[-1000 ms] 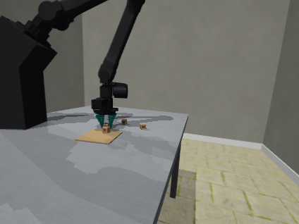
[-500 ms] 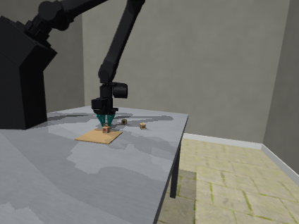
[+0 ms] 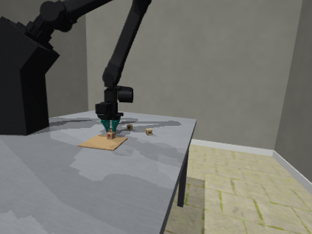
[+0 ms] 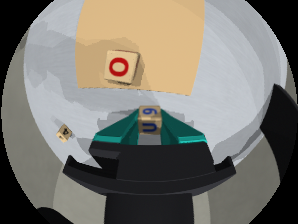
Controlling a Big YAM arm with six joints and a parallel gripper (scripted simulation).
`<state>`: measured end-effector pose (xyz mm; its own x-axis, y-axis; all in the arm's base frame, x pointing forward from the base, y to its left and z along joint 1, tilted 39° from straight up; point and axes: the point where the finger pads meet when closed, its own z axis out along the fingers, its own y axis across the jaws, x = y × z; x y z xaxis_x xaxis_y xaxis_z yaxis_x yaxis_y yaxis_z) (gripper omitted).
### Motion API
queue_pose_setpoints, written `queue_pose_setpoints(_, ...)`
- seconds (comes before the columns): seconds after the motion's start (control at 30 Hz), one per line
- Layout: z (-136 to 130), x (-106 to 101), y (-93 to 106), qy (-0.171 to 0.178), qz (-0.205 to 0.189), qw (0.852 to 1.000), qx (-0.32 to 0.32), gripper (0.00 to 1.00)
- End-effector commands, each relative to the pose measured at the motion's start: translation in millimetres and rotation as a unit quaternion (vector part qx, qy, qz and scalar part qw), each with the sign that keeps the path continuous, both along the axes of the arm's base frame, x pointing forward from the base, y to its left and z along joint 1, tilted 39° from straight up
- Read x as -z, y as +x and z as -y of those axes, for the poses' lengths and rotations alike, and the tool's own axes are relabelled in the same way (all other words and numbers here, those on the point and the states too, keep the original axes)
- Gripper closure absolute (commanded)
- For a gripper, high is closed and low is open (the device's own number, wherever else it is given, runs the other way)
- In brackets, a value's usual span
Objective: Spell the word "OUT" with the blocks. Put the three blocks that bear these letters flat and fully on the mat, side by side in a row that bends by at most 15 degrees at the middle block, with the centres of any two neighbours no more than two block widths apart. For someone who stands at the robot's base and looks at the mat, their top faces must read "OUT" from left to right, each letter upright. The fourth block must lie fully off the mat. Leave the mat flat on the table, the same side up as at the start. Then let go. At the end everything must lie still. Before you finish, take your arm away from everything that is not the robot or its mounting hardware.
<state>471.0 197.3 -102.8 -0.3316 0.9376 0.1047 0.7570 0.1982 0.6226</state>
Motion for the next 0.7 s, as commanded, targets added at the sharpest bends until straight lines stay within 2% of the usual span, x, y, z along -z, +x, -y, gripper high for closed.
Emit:
queue_pose_setpoints(0.0,-5,0,-4.6,0.003,0.003,1.000,-0.001,0.80)
queue_pose_setpoints(0.2,-5,-4,-5.5,0.004,0.005,1.000,-0.001,0.80)
queue_pose_setpoints(0.33,2,-13,-17.1,-0.001,-0.003,1.000,-0.002,0.80)
queue_pose_setpoints(0.5,20,-39,-31.9,-0.003,0.000,1.000,0.002,0.80)
queue_pose_setpoints(0.57,20,-39,-31.9,-0.003,0.000,1.000,0.002,0.80)
queue_pose_setpoints(0.67,26,-56,-44.0,-0.003,0.001,1.000,0.002,0.80)
